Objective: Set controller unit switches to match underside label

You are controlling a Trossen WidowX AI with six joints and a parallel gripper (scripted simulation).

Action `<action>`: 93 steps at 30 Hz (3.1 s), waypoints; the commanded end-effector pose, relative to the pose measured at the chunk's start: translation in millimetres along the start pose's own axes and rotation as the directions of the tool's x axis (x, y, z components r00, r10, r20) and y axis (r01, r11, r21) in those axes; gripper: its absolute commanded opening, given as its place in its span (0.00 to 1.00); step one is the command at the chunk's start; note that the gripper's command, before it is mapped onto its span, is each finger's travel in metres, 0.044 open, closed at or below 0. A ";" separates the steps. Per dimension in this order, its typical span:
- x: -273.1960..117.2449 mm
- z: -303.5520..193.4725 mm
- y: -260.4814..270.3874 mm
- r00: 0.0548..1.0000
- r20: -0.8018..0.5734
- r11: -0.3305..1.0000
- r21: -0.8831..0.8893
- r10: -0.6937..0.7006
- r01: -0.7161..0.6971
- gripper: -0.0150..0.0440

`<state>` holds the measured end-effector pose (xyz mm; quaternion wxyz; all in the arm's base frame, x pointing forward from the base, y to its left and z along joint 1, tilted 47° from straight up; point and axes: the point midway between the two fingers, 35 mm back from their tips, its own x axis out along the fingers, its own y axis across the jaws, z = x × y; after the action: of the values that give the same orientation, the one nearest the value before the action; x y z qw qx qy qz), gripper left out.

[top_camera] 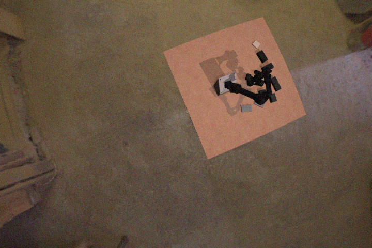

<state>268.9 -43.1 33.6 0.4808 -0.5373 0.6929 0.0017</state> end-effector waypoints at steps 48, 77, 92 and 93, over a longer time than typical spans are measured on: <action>-22.1 38.3 0.1 0.996 -0.088 1.000 0.007 -0.005 0.005 0.82; -30.0 61.9 -0.1 0.989 -0.149 1.000 0.008 -0.004 0.005 0.82; -33.0 74.5 -0.2 0.984 -0.181 1.000 0.009 -0.003 0.005 0.82; -33.2 75.4 -0.2 0.983 -0.183 1.000 0.009 -0.003 0.005 0.82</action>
<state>313.6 17.8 18.5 0.4165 -0.5365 0.7324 -0.0470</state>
